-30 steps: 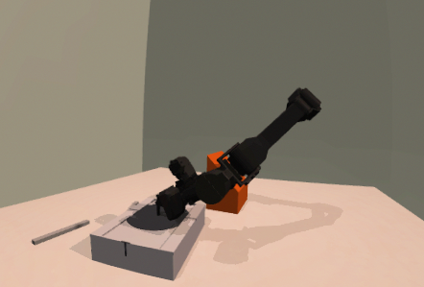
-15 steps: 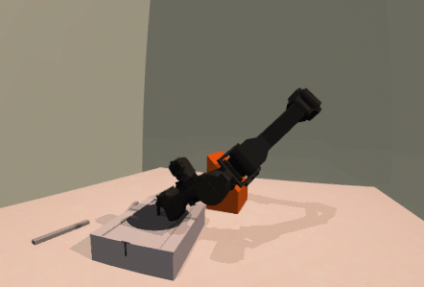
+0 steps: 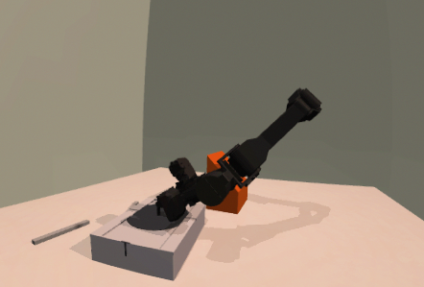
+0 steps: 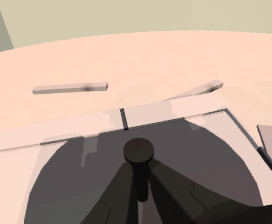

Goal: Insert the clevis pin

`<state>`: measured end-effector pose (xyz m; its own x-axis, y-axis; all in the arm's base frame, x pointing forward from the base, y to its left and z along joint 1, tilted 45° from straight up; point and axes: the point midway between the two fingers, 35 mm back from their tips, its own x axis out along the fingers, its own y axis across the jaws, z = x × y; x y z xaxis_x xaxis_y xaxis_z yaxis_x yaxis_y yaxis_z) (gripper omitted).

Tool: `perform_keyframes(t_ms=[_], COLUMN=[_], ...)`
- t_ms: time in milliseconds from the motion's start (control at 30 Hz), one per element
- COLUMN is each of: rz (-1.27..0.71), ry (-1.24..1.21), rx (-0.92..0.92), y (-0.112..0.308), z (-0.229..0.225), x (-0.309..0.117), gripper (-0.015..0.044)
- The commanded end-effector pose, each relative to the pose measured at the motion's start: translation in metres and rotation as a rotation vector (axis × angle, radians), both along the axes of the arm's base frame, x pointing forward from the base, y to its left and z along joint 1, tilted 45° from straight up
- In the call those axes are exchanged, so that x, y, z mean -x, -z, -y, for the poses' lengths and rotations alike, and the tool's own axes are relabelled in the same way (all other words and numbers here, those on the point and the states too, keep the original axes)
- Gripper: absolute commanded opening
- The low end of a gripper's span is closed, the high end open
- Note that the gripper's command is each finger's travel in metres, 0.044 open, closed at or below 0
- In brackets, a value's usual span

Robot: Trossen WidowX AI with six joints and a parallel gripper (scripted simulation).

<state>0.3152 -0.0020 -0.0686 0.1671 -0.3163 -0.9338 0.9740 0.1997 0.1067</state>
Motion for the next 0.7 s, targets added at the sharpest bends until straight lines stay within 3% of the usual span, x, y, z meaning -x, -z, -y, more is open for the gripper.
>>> perform_keyframes(t_ms=[0, 667], rz=[0.0, -0.001], ry=[0.0, -0.003], rx=[0.0, -0.002], y=[-0.0001, 0.004], z=[0.0001, -0.0032], x=[0.0, -0.0003], gripper=[0.0, 0.0])
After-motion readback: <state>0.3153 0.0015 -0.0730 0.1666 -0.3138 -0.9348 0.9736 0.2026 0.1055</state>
